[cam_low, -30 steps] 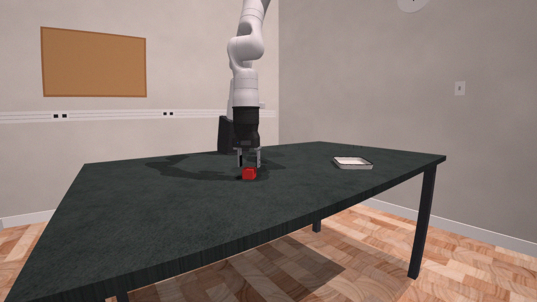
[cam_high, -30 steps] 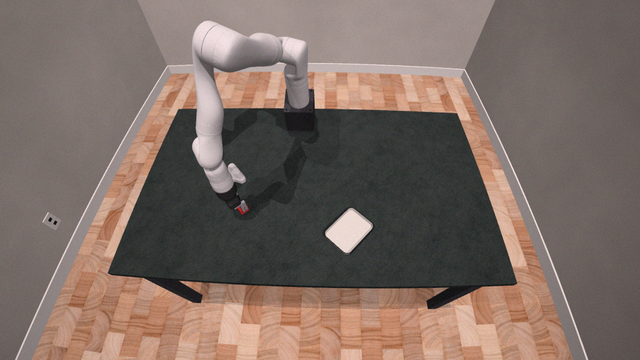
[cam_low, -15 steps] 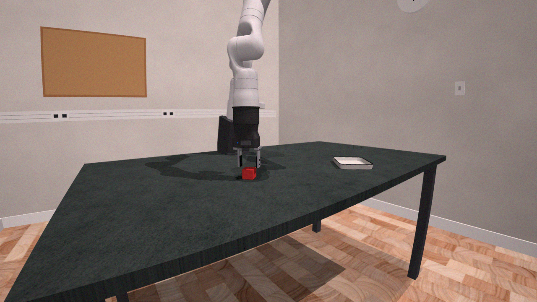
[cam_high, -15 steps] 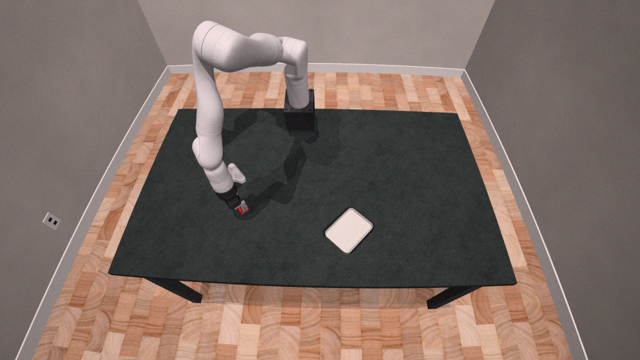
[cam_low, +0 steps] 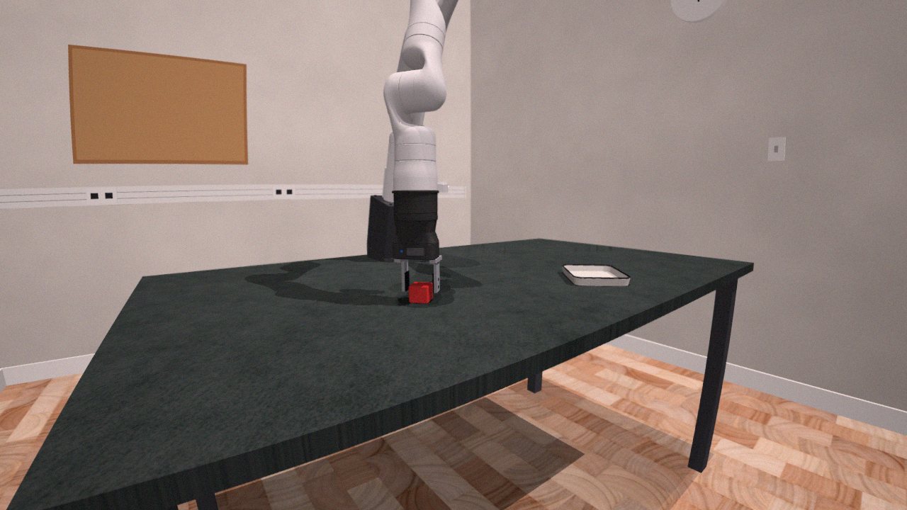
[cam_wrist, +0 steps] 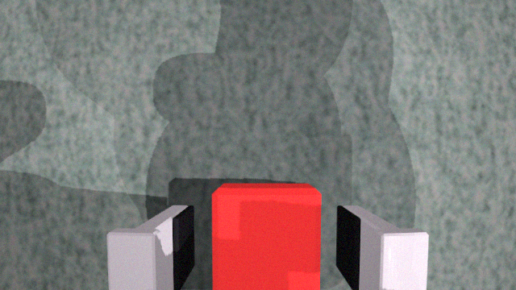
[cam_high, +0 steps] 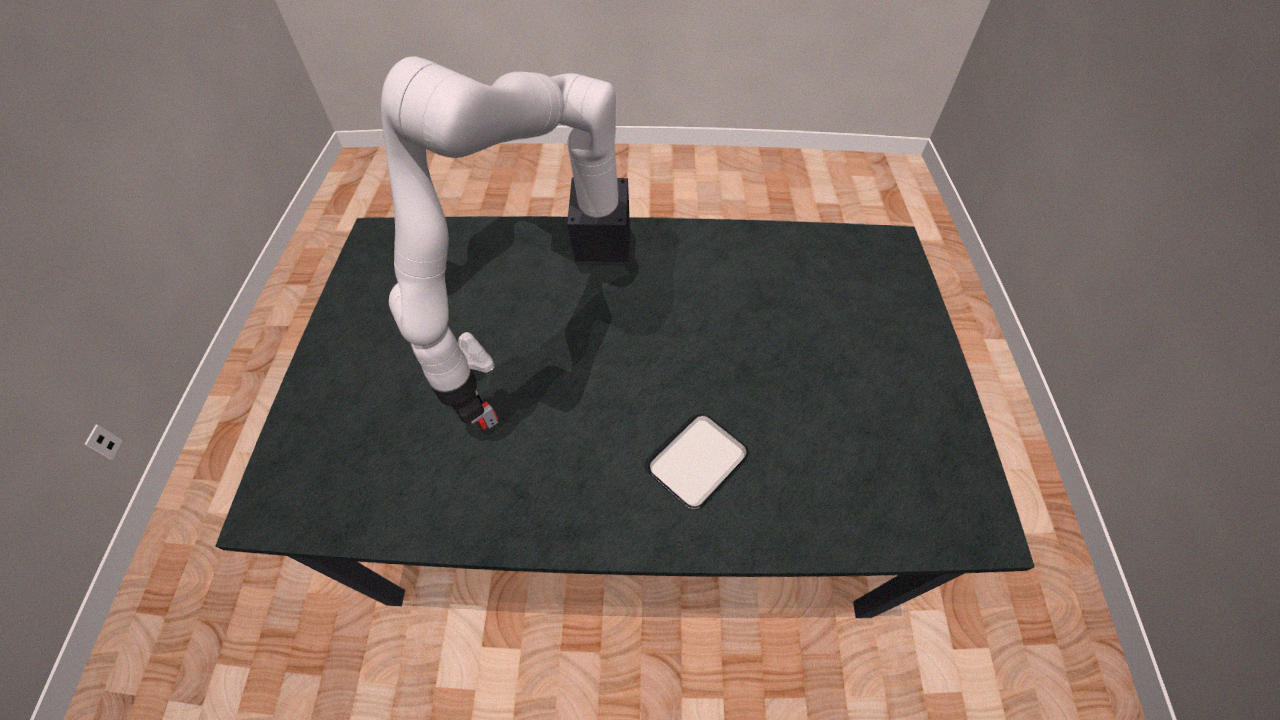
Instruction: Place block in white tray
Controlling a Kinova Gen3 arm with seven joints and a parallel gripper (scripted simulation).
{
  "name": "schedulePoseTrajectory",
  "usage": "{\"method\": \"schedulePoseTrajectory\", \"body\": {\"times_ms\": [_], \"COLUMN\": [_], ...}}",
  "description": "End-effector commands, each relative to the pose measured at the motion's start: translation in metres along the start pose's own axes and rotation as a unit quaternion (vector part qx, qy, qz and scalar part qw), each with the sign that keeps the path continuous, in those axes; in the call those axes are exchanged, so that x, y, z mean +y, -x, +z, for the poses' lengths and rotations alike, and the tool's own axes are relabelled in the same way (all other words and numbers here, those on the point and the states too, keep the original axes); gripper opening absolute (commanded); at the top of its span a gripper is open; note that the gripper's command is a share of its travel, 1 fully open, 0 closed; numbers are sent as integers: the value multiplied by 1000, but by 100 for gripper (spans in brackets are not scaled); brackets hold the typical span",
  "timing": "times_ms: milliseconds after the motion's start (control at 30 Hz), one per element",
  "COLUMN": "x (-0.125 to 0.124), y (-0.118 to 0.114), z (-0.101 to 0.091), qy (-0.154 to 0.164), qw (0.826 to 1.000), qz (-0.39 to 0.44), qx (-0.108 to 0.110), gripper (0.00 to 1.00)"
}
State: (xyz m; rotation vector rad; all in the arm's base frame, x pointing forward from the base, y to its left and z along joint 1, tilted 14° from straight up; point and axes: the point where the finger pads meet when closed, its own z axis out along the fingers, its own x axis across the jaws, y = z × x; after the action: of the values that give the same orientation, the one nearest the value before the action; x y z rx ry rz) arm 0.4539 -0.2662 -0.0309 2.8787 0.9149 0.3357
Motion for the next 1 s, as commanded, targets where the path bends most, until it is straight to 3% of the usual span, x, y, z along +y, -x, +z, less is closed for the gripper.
{"method": "schedulePoseTrajectory", "body": {"times_ms": [0,733,767,967], "x": [1,1,1,1], "y": [0,0,0,0], "z": [5,14,14,14], "qy": [1,1,1,1], "qw": [1000,1000,1000,1000], "qz": [0,0,0,0], "qx": [0,0,0,0], "gripper": [100,100,0,0]}}
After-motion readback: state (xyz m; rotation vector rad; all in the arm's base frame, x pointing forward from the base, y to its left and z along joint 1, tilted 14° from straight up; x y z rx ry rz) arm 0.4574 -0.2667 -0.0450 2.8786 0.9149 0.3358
